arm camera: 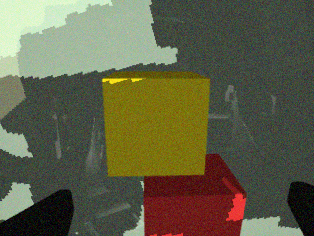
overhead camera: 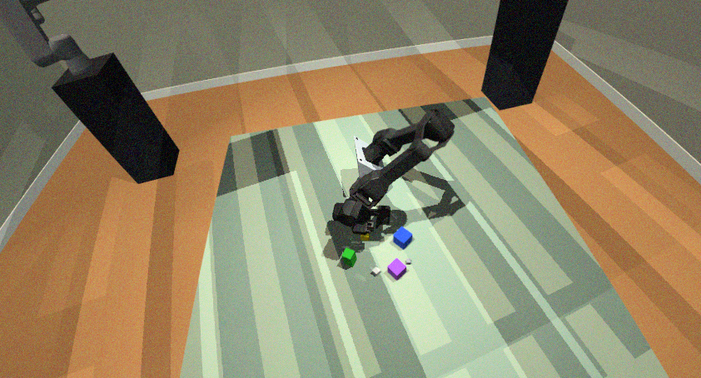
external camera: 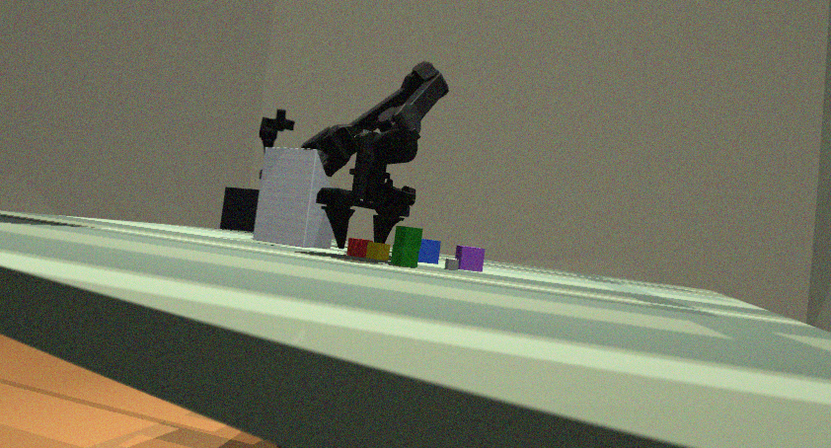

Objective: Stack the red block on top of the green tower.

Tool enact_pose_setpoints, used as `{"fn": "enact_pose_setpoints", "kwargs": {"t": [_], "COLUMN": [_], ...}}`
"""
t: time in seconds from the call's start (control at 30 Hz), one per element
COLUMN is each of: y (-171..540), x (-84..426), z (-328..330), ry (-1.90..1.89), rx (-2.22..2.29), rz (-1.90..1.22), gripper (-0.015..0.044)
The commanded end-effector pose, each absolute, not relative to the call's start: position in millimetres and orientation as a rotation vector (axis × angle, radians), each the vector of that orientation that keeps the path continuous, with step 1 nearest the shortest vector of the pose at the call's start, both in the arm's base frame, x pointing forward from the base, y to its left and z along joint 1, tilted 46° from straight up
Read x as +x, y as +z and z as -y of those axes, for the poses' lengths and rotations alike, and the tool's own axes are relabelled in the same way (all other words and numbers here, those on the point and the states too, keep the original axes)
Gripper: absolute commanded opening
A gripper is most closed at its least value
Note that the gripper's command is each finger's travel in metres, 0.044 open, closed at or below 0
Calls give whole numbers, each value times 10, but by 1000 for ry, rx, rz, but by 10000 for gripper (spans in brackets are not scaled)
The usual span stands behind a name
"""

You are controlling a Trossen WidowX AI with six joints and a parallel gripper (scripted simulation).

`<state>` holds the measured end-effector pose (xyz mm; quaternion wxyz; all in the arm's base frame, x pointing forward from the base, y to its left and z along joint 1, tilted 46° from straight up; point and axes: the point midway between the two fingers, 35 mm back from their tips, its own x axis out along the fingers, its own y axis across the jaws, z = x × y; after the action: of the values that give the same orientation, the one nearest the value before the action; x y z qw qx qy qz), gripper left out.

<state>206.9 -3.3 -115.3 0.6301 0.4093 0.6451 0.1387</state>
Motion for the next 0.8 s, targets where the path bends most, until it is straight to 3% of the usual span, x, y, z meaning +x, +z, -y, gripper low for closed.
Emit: {"fn": "enact_pose_setpoints", "kwargs": {"t": [0.0,0.4,0.77], "y": [-1172,-1169,-1169], "x": [2057,2056,2056], "z": [8,11,11], "ry": [316,316,316], "rx": [948,948,948], "rz": [-1482,-1482,-1482], "gripper": [440,440,151]}}
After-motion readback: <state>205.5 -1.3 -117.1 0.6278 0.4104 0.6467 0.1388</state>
